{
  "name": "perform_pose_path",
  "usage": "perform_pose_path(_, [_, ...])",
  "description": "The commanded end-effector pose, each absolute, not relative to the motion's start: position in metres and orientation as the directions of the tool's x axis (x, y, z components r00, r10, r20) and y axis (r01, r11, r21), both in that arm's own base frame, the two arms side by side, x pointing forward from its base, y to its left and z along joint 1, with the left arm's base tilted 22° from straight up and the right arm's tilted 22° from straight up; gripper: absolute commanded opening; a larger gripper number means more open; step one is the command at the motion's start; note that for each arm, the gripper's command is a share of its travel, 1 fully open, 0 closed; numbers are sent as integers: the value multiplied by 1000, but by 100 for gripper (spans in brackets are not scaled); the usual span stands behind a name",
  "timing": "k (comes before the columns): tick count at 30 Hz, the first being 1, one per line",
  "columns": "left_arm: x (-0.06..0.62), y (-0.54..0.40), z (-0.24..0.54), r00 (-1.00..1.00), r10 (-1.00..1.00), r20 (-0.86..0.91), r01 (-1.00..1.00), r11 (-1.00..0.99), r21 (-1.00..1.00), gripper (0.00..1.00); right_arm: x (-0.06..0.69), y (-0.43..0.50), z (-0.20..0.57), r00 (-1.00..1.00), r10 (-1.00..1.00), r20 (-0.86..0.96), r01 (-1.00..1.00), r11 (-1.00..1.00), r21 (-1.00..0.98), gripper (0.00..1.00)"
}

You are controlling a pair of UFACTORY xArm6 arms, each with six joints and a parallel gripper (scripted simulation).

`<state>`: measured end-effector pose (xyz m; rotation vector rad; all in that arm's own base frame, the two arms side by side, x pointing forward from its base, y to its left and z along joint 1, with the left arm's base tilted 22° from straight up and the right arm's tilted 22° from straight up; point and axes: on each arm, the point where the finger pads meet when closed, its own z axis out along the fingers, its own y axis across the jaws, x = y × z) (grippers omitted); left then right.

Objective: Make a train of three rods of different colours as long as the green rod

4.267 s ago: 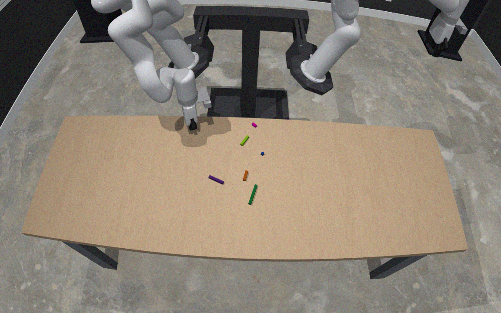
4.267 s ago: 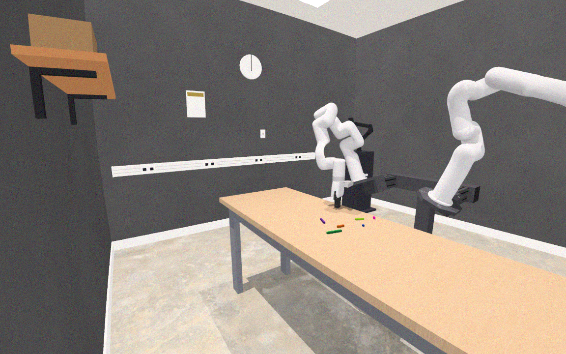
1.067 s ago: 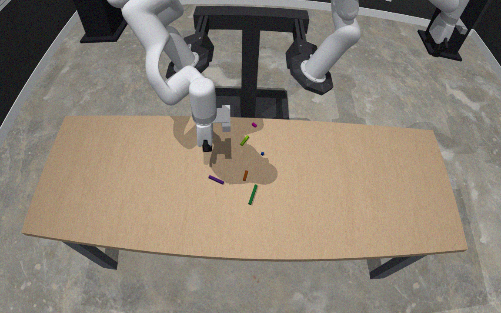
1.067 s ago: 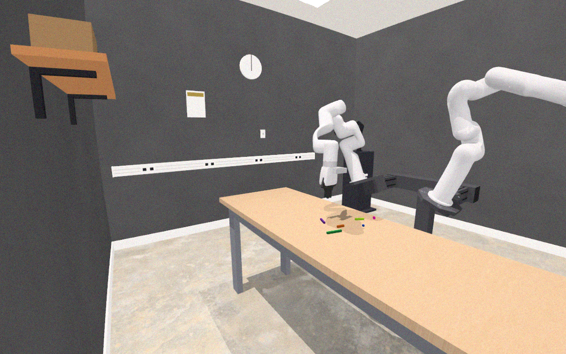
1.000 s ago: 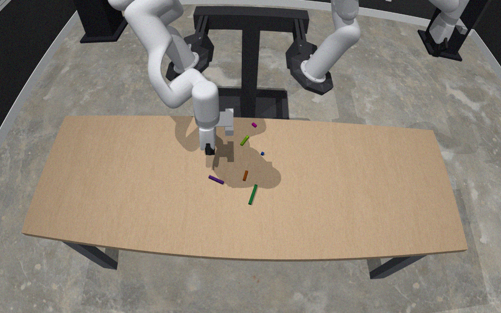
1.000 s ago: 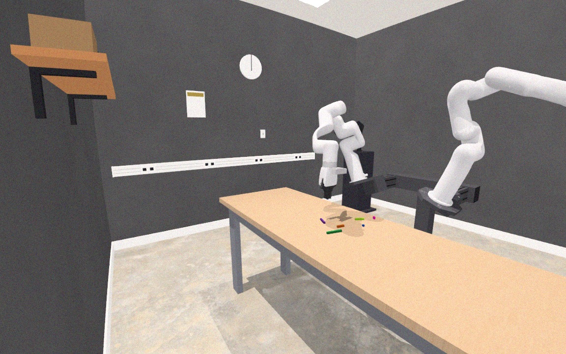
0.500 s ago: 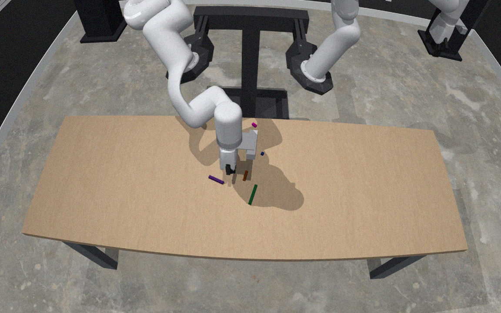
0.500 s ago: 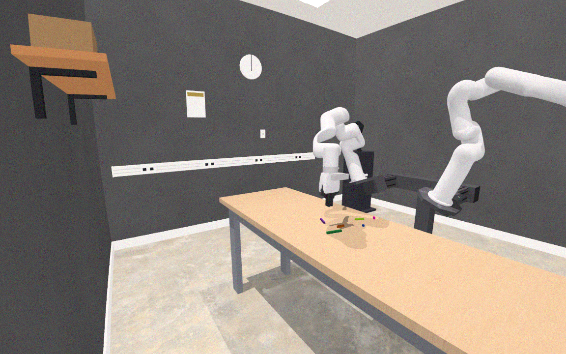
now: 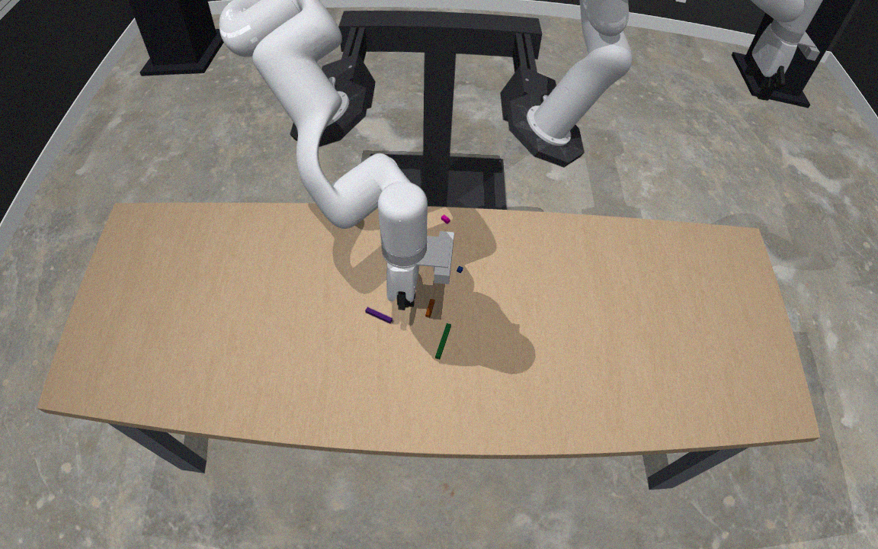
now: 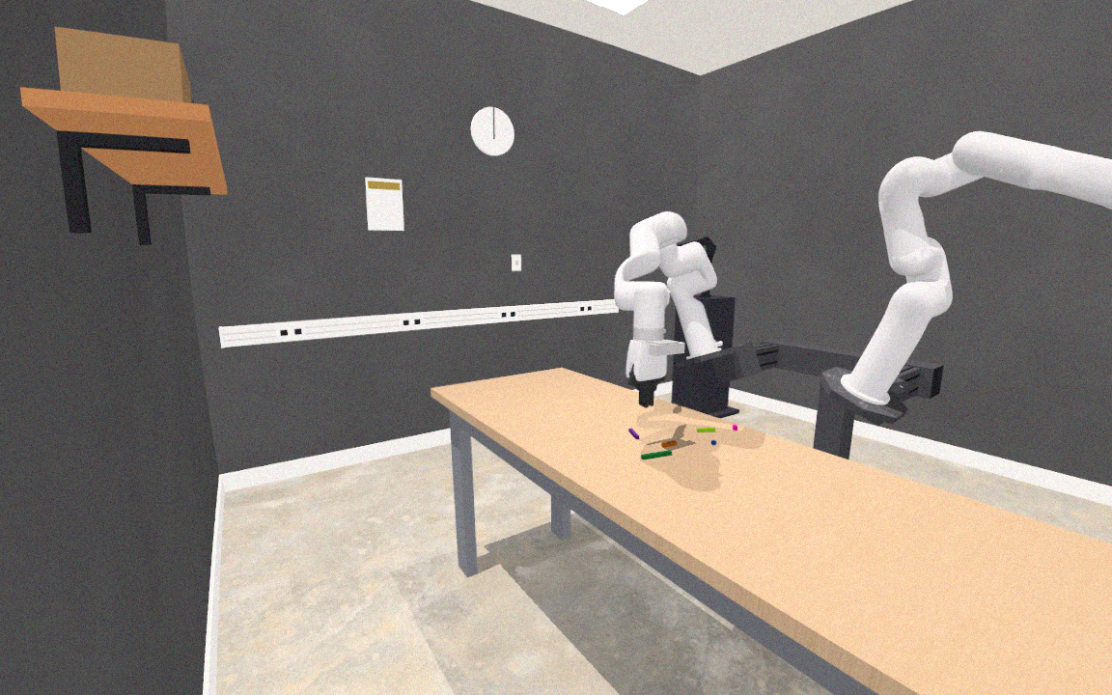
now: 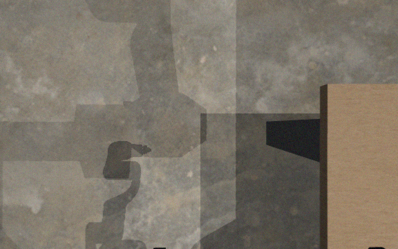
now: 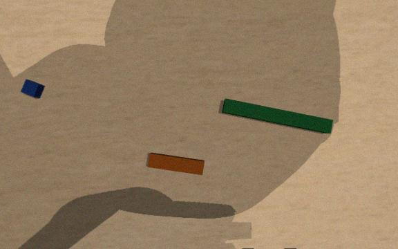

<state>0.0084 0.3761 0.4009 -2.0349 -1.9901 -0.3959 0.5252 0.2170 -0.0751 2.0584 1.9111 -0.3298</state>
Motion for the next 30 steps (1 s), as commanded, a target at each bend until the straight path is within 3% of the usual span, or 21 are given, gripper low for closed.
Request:
perform_pose_path(1, [8, 376, 403, 21, 925, 380, 1000, -22, 0, 100, 527, 218, -74, 83, 925, -371, 995, -59, 75, 6])
perform_pose_path(30, [8, 376, 403, 21, 925, 380, 1000, -22, 0, 100, 532, 187, -153, 83, 925, -371, 995, -59, 75, 6])
